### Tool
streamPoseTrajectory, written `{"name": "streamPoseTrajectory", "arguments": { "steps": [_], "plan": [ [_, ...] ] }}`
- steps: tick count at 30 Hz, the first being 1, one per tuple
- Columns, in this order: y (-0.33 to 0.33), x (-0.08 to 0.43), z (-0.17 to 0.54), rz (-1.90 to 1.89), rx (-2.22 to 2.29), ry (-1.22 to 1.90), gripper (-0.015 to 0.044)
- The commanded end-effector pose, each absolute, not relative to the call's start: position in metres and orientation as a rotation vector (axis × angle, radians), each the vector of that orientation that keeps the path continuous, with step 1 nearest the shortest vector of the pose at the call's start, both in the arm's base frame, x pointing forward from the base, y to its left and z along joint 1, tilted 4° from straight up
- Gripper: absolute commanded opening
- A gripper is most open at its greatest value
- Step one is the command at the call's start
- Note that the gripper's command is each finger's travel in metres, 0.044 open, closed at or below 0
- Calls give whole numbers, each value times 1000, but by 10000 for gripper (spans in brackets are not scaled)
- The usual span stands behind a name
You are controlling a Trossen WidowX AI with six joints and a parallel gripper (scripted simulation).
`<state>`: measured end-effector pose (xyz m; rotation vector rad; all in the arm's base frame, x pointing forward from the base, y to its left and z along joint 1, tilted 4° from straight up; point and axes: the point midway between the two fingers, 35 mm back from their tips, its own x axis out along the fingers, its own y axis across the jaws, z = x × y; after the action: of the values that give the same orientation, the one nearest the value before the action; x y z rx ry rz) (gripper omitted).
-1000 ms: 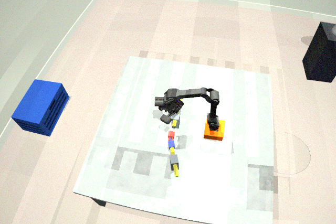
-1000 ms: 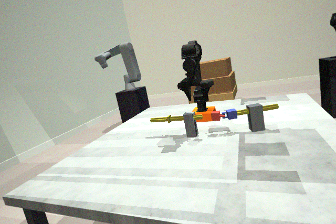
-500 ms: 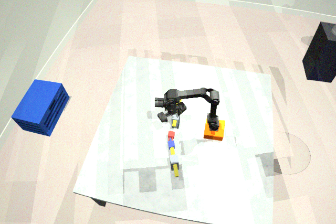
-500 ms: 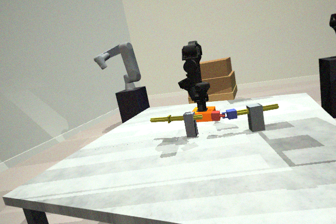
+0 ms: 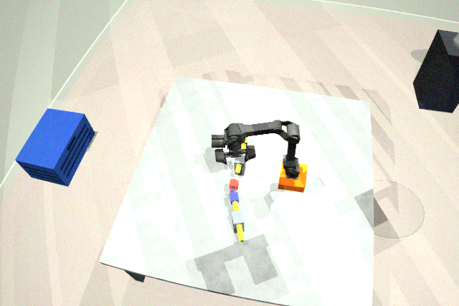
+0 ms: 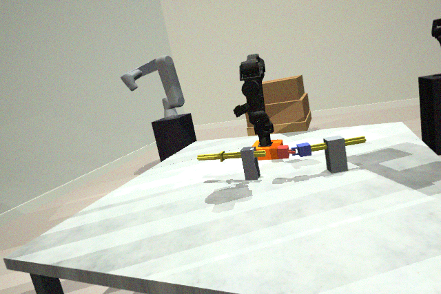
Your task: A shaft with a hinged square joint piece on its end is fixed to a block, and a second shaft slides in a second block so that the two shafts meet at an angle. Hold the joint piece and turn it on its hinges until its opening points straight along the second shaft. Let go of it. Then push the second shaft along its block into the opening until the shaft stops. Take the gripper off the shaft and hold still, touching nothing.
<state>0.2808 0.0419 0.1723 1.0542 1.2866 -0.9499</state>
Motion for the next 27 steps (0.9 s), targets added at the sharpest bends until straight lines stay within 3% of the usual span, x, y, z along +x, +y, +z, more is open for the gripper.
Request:
{"name": "streamPoseTrajectory", "arguments": {
  "steps": [1,13,27],
  "plan": [
    [41,280,170,-1045,1143,1236,440],
    [42,280,165,-1140,1240,1180,440],
    [45,286,106,-1140,1237,1181,440]
  ]
}}
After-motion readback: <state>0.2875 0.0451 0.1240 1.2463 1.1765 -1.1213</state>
